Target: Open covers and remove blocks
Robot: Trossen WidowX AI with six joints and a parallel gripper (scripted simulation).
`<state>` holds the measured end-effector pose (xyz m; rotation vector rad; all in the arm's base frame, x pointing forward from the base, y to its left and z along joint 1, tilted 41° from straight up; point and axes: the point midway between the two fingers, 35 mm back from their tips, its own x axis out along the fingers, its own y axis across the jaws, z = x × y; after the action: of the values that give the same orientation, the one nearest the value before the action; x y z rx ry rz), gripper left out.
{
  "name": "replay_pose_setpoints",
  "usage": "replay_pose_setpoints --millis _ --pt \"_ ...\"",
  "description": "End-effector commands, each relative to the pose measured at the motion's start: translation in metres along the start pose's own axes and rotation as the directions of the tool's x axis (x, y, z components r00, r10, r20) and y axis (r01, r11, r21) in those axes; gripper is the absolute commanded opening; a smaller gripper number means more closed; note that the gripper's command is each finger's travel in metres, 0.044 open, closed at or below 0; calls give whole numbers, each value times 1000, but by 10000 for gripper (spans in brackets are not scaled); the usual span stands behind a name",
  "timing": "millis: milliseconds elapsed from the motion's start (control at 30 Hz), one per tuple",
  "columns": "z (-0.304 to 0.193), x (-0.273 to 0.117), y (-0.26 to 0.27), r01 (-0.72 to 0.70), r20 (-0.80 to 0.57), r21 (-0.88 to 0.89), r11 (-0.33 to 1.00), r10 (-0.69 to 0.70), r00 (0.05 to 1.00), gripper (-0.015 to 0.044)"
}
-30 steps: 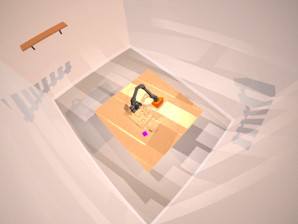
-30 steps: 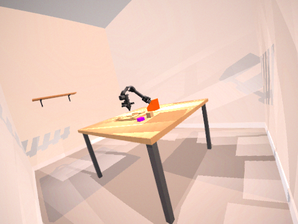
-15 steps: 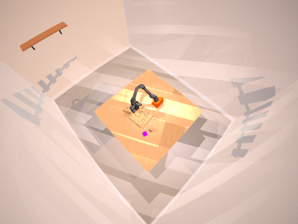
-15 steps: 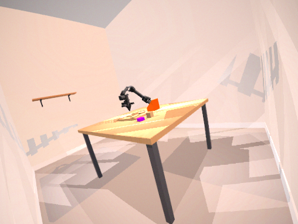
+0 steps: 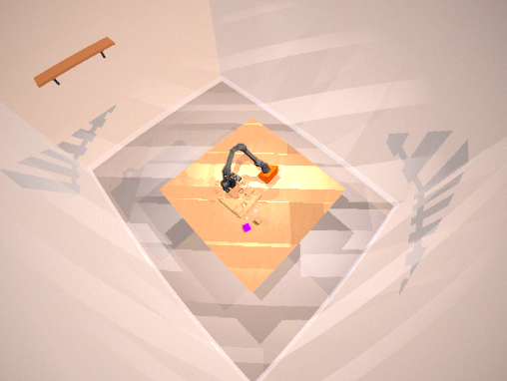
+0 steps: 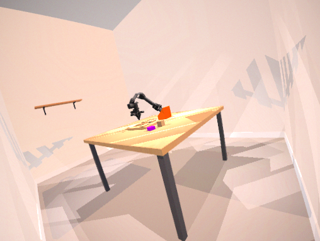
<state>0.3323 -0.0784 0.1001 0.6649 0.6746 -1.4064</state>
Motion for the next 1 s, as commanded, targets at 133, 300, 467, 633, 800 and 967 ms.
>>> replay_pose_setpoints --millis 133,300,467,633,800,967 --pt "0 10 -1 5 5 -7 1000 -5 1000 0" --pt "0 15 -1 5 5 -7 1000 -5 1000 0" --pt "0 20 -1 5 5 -7 1000 -5 1000 0" --pt "0 25 -1 5 6 -7 1000 -5 1000 0" --pt "0 29 -1 5 6 -7 1000 -5 1000 0" --pt "0 34 -1 5 6 -7 1000 -5 1000 0"
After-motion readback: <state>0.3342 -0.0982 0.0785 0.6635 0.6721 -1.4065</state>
